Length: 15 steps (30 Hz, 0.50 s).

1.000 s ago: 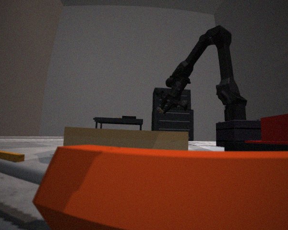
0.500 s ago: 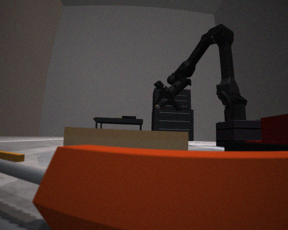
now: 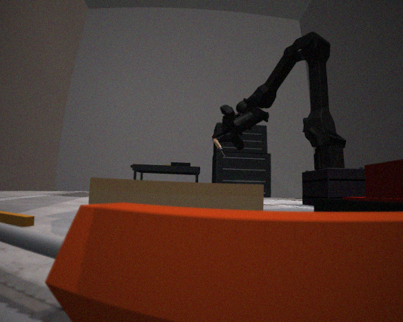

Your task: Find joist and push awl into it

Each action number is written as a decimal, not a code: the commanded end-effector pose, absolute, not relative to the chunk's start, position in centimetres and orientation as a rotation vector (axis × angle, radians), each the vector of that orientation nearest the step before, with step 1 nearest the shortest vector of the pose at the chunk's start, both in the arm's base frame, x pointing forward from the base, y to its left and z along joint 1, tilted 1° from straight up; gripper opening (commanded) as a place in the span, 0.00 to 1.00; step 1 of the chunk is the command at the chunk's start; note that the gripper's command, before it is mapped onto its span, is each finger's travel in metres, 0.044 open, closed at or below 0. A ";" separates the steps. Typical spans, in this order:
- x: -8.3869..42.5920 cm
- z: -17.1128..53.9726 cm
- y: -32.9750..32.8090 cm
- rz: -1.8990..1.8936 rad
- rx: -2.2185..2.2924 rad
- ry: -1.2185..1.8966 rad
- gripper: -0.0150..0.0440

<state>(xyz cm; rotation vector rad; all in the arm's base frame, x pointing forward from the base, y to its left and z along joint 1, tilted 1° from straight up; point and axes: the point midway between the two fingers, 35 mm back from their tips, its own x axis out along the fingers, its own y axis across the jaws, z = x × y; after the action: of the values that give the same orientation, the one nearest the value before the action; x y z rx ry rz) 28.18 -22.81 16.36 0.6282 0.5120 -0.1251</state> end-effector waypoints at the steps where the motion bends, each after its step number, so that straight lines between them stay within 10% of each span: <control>1: 28.4 17.5 -22.5 -0.049 0.466 0.462 0.25; 15: 28.7 20.0 -21.3 0.144 -0.045 0.300 0.25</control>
<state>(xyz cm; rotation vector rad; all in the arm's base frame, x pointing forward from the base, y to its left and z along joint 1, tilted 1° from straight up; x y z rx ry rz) 28.73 -21.55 19.37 0.0386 0.3324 0.1181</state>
